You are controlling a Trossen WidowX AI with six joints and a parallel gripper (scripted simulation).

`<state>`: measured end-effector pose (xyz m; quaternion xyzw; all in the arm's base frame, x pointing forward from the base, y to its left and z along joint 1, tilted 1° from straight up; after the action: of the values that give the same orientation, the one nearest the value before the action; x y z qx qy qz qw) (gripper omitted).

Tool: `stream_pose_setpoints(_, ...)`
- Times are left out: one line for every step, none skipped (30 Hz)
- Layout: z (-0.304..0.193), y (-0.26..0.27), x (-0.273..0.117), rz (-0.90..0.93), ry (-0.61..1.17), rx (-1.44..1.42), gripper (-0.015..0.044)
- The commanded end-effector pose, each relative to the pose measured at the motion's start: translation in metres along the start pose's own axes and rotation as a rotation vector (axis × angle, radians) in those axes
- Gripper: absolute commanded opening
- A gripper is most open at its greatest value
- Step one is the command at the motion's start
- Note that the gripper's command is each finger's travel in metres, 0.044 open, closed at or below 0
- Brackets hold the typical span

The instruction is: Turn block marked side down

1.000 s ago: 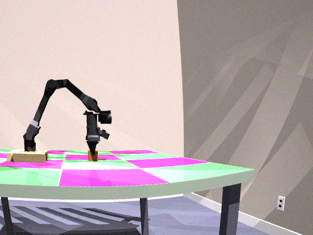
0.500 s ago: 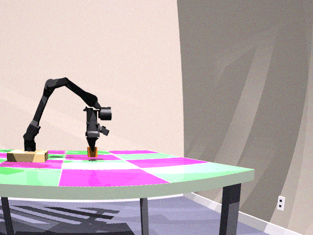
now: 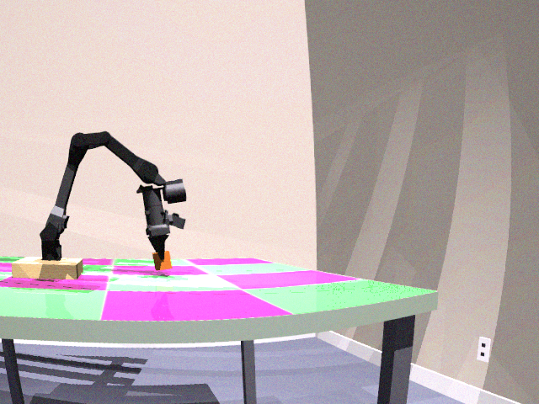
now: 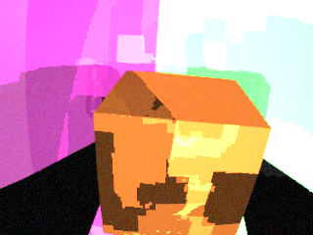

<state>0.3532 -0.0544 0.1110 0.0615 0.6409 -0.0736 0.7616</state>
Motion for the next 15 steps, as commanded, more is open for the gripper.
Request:
stream_pose_setpoints(-0.003, 0.0, -0.001, 0.008, -0.065, 0.001, 0.0)
stream_pose_setpoints(-0.004, 0.0, 0.0, 0.009, -0.08, 0.001, 0.0)
stream_pose_setpoints(-0.005, 0.0, 0.0, 0.01, -0.096, 0.001, 0.0)
stream_pose_setpoints(-0.006, 0.0, 0.0, 0.011, -0.111, 0.001, 0.0)
stream_pose_setpoints(-0.007, 0.0, 0.0, 0.012, -0.126, 0.002, 0.0)
stream_pose_setpoints(-0.009, 0.0, 0.001, 0.013, -0.141, 0.002, 0.0)
stream_pose_setpoints(-0.01, -0.001, 0.001, 0.014, -0.157, 0.002, 0.0)
stream_pose_setpoints(-0.011, -0.001, 0.001, 0.015, -0.172, 0.002, 0.0)
stream_pose_setpoints(-0.012, -0.001, 0.001, 0.016, -0.187, 0.002, 0.0)
stream_pose_setpoints(-0.013, -0.001, 0.002, 0.017, -0.202, 0.002, 0.0)
stream_pose_setpoints(-0.014, -0.001, 0.002, 0.018, -0.218, 0.002, 0.0)
stream_pose_setpoints(-0.016, -0.001, 0.002, 0.019, -0.233, 0.002, 0.0)
stream_pose_setpoints(-0.017, -0.001, 0.002, 0.02, -0.248, 0.002, 0.0)
stream_pose_setpoints(-0.018, -0.001, 0.002, 0.021, -0.263, 0.002, 0.0)
stream_pose_setpoints(-0.019, -0.001, 0.002, 0.022, -0.279, 0.002, 0.0)
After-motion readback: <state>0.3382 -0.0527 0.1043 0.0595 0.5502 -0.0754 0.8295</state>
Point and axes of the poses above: the point midway between the two fingers, 35 mm back from their tips, its own x axis out along the fingers, its own y axis across the jaws, z = x × y, the point moved 6 cm from there along -x, back along the fingers, and after that the axes turned 4 degrees about x, right-handed, at the moved point
